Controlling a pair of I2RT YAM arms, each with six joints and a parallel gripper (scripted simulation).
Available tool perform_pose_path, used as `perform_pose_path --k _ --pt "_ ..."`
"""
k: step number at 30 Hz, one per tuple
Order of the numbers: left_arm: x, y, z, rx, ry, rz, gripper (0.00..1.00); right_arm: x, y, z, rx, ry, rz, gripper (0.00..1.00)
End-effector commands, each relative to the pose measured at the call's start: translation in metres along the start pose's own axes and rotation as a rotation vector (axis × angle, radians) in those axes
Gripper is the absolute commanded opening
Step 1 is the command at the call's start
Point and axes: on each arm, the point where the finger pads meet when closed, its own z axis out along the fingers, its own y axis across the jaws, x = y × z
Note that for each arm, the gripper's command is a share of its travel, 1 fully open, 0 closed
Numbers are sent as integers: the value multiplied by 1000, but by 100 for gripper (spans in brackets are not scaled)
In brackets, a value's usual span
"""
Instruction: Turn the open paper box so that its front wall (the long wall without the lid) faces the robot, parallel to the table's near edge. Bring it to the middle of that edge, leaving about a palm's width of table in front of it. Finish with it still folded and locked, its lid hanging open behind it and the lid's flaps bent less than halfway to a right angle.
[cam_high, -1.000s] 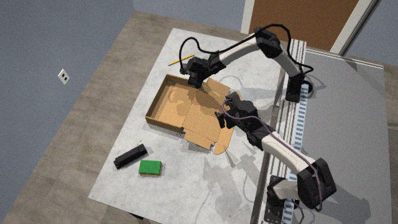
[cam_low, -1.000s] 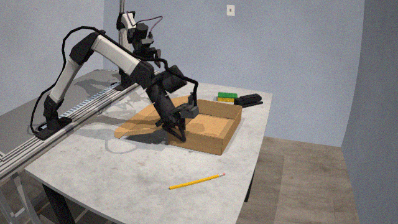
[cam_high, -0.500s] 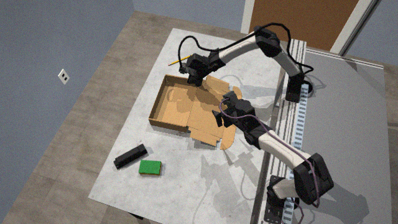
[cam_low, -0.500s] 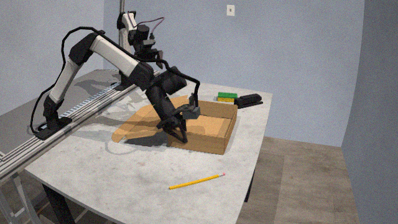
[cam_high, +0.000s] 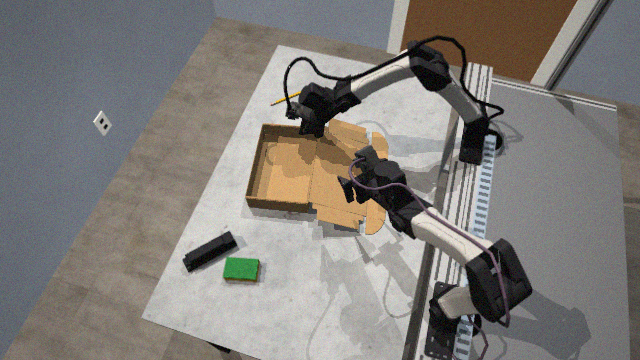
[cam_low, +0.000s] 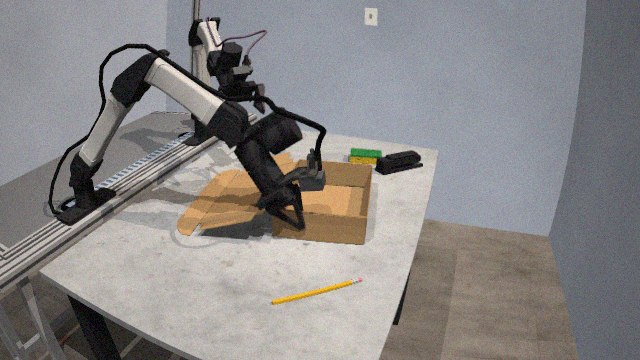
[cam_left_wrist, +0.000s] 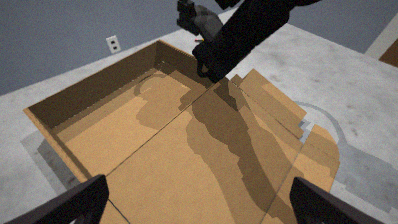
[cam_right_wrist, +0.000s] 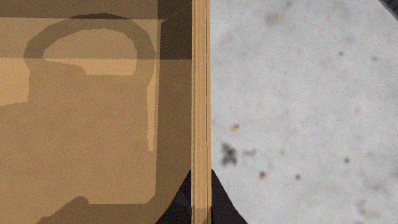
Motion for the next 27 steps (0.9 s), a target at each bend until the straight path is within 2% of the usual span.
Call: perform_pose_path --k 1,27 --pt "-22 3 3 1 -70 3 100 -9 0 2 -43 -8 -33 0" --pt "-25 12 21 -3 -89 2 100 -18 0 8 -150 -11 -190 0"
